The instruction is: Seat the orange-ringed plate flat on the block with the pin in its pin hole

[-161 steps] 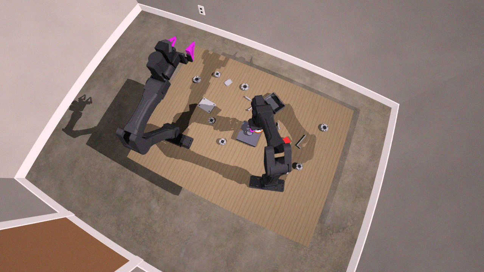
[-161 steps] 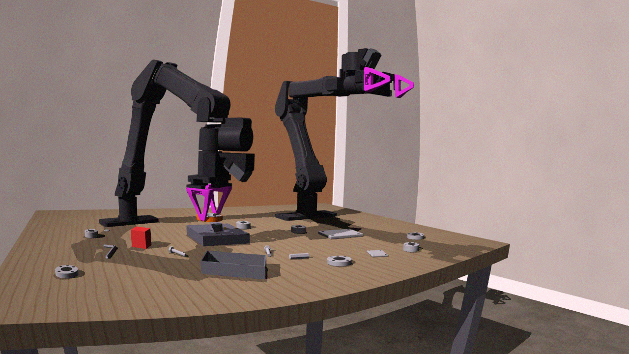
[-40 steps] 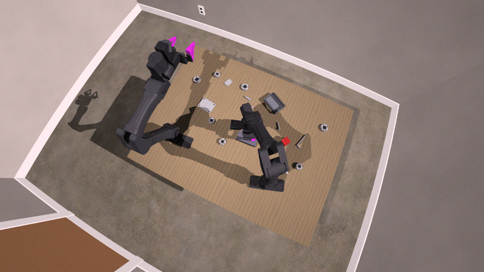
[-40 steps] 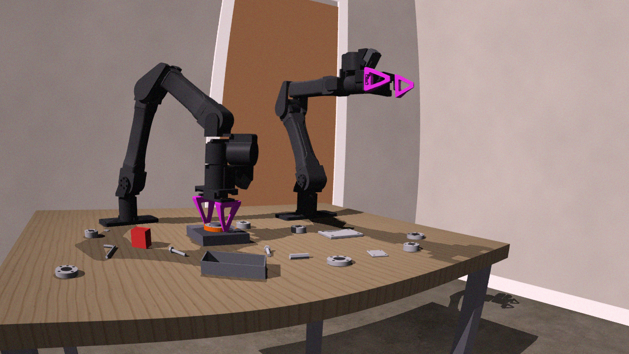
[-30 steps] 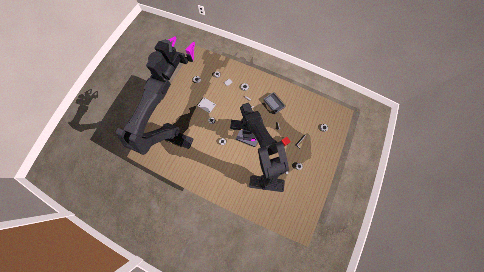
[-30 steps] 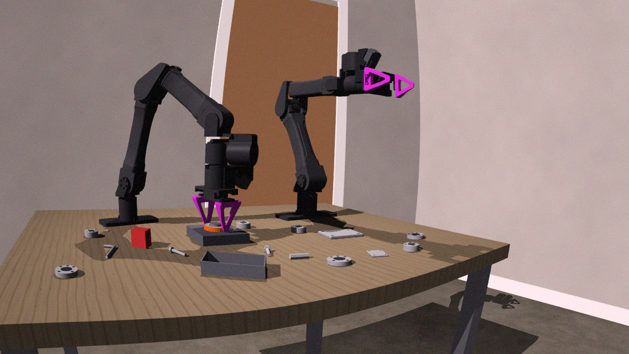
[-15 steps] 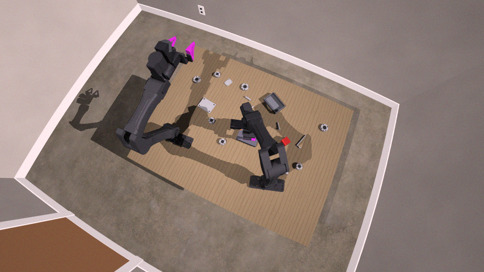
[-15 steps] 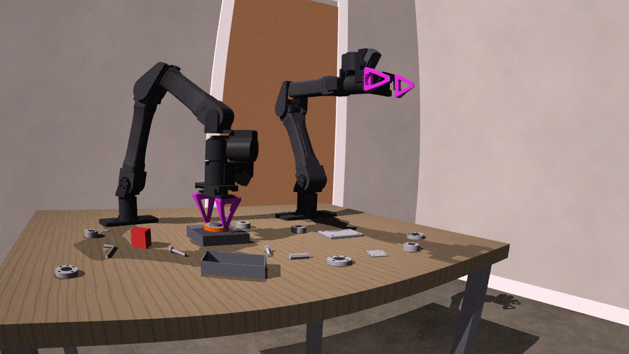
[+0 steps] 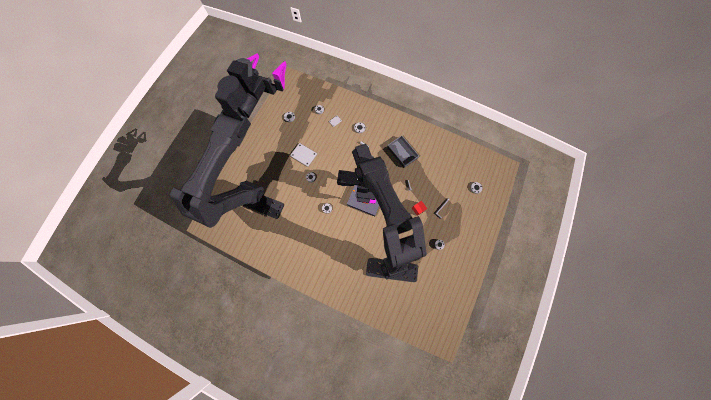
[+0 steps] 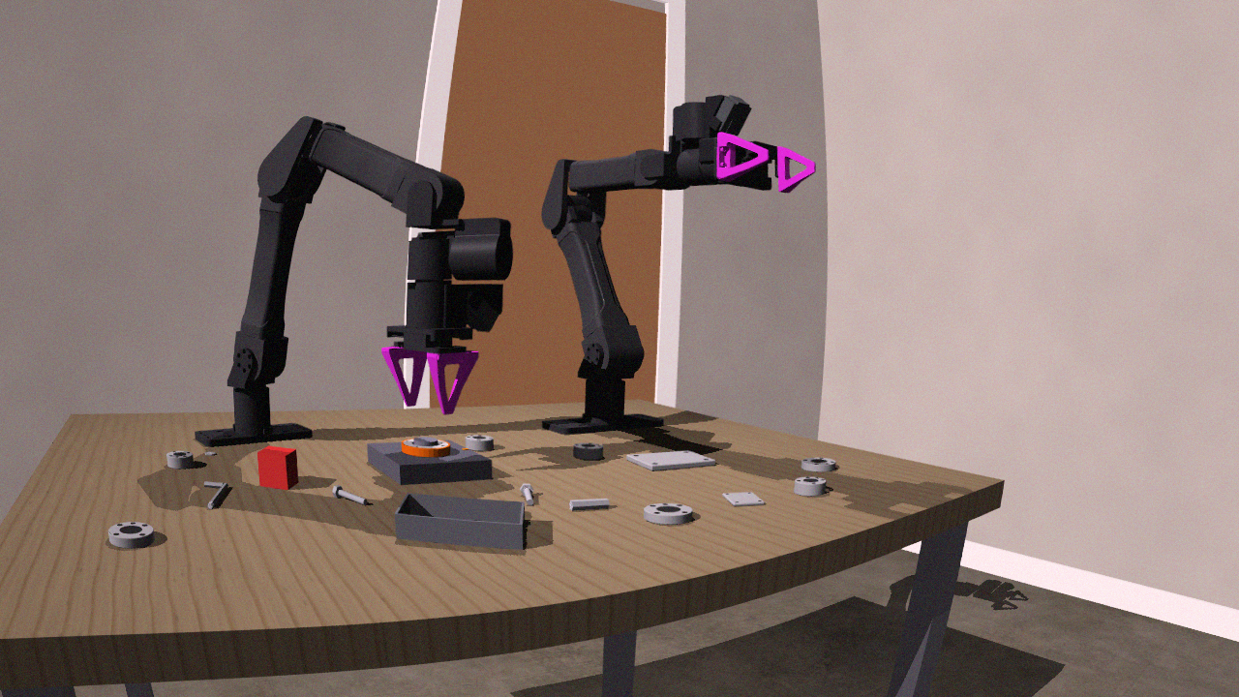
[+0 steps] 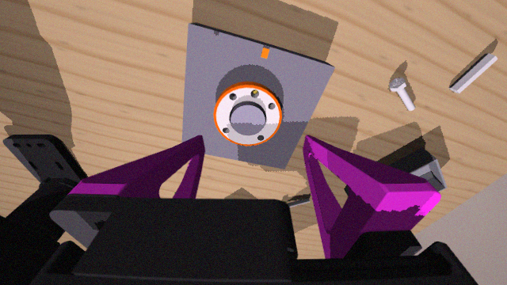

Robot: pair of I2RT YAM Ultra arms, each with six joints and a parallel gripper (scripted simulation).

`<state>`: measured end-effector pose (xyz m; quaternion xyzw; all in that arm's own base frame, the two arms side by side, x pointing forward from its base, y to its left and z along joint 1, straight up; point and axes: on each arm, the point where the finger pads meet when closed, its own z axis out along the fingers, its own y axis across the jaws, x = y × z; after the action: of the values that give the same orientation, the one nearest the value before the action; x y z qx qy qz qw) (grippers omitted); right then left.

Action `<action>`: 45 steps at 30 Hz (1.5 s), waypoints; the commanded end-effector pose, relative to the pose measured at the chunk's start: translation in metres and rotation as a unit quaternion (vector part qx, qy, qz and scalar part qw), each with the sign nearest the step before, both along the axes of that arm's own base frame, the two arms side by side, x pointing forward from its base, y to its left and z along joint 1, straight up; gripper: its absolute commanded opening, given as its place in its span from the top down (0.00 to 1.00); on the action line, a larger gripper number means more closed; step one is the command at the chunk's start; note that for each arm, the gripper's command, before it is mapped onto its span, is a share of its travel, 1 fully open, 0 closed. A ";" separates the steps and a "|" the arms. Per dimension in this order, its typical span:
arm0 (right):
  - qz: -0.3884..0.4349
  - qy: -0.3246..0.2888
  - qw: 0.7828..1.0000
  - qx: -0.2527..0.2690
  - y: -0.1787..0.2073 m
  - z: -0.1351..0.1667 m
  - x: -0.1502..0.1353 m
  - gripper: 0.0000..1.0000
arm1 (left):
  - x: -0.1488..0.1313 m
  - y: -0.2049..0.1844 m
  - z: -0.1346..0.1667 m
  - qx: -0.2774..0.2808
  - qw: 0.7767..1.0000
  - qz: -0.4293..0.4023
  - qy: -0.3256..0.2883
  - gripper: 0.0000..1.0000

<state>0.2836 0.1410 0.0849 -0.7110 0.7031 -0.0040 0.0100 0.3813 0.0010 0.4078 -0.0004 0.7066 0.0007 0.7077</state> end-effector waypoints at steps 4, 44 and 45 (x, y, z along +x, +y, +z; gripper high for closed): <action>0.002 -0.015 1.000 0.011 0.005 0.030 -0.001 0.22 | -0.003 0.004 0.017 0.003 1.000 0.004 -0.016 0.00; -0.390 -0.345 0.804 0.286 -0.058 0.198 0.133 0.22 | 0.004 -0.003 0.008 -0.001 1.000 -0.006 -0.004 0.00; -0.403 -0.354 0.790 0.297 -0.065 0.205 0.138 0.22 | 0.004 -0.003 0.008 -0.001 1.000 -0.006 -0.004 0.00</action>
<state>0.4031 0.0869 0.2458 -0.3550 0.8543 -0.0518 0.3760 0.3813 0.0010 0.4078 -0.0001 0.7066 0.0004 0.7077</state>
